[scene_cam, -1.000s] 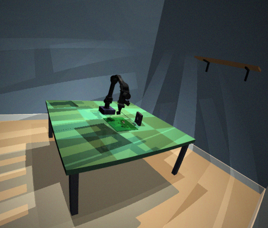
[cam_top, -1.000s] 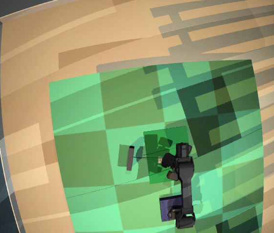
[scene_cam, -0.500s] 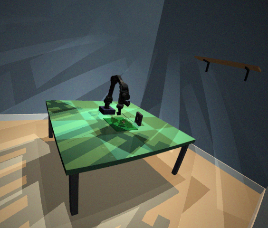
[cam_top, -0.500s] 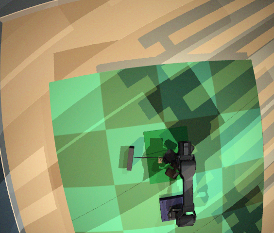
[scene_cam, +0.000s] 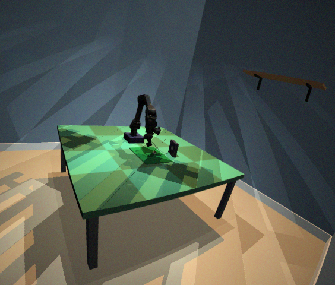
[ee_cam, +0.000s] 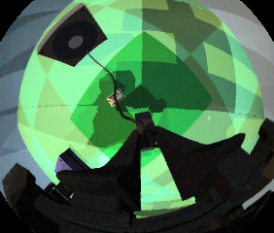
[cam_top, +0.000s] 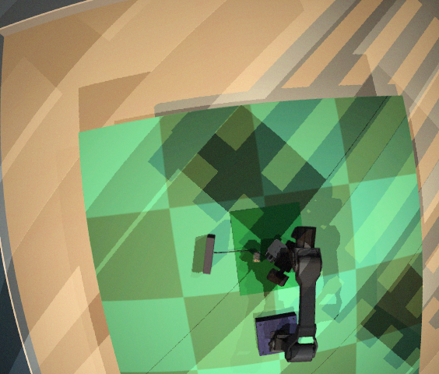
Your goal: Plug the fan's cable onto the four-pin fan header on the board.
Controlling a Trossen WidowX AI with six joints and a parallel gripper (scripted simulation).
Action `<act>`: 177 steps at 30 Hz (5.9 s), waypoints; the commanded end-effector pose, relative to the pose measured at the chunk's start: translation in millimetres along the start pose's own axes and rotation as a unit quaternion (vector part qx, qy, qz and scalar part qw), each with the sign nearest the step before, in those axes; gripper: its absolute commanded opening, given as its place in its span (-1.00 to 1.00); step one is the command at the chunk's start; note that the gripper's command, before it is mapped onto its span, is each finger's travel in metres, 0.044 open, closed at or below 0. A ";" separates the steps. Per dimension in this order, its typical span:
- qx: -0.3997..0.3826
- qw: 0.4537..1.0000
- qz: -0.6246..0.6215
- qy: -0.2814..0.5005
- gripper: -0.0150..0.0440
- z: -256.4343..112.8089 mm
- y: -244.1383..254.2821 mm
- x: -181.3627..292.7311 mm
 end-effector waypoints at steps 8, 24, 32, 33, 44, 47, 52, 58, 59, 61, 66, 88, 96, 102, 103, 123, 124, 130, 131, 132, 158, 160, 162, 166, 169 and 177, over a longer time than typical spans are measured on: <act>-0.020 0.997 -0.004 -0.079 -0.49 12.8 -0.8 4.8; -0.029 0.981 -0.008 -0.190 -0.49 23.6 -2.2 12.3; -0.026 0.969 -0.011 -0.246 -0.49 26.4 -2.6 16.6; -0.026 0.967 -0.011 -0.253 -0.49 26.7 -2.6 17.2; -0.013 0.944 -0.016 -0.328 -0.49 27.5 -2.6 24.1; -0.008 0.937 -0.017 -0.348 -0.49 27.3 -2.5 26.2; 0.002 0.924 -0.020 -0.382 -0.49 26.3 -2.1 29.9; 0.017 0.907 -0.023 -0.420 -0.49 24.5 -1.4 34.8; 0.019 0.904 -0.023 -0.427 -0.49 24.1 -1.3 35.7; 0.025 0.898 -0.024 -0.439 -0.49 23.3 -0.9 37.5; 0.040 0.881 -0.027 -0.470 -0.49 20.9 0.1 42.1; 0.082 0.837 -0.031 -0.539 -0.49 8.9 4.3 54.2; 0.081 0.838 -0.031 -0.539 -0.49 8.6 4.3 54.0; 0.082 0.837 -0.033 -0.540 -0.49 4.1 4.9 52.7; 0.082 0.837 -0.033 -0.540 -0.49 4.1 4.9 52.7; 0.083 0.837 -0.034 -0.540 -0.49 14.7 4.3 58.5; 0.083 0.837 -0.034 -0.540 -0.49 15.5 4.3 59.0; 0.083 0.837 -0.034 -0.540 -0.49 20.2 4.0 61.6; 0.083 0.837 -0.034 -0.540 -0.49 21.0 3.9 62.0; 0.083 0.837 -0.034 -0.540 -0.49 21.8 3.9 62.5; 0.082 0.837 -0.033 -0.540 -0.49 40.9 2.3 73.5; 0.082 0.837 -0.033 -0.540 -0.49 42.4 2.1 74.2; 0.082 0.837 -0.033 -0.540 -0.49 43.8 2.0 74.7; 0.082 0.837 -0.033 -0.540 -0.49 46.8 1.8 75.5; 0.082 0.837 -0.033 -0.540 -0.49 48.9 1.5 76.0; 0.082 0.837 -0.033 -0.540 -0.49 55.0 1.1 77.4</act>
Point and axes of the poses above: the point midway between the two fingers, 35 mm back from their tips, its own z axis out along the fingers, its own y axis across the jaws, x = y × z, the point moved 2 cm from there along -z, back along the fingers, and after that the axes turned 5 degrees about -z, right-handed, at the moved point
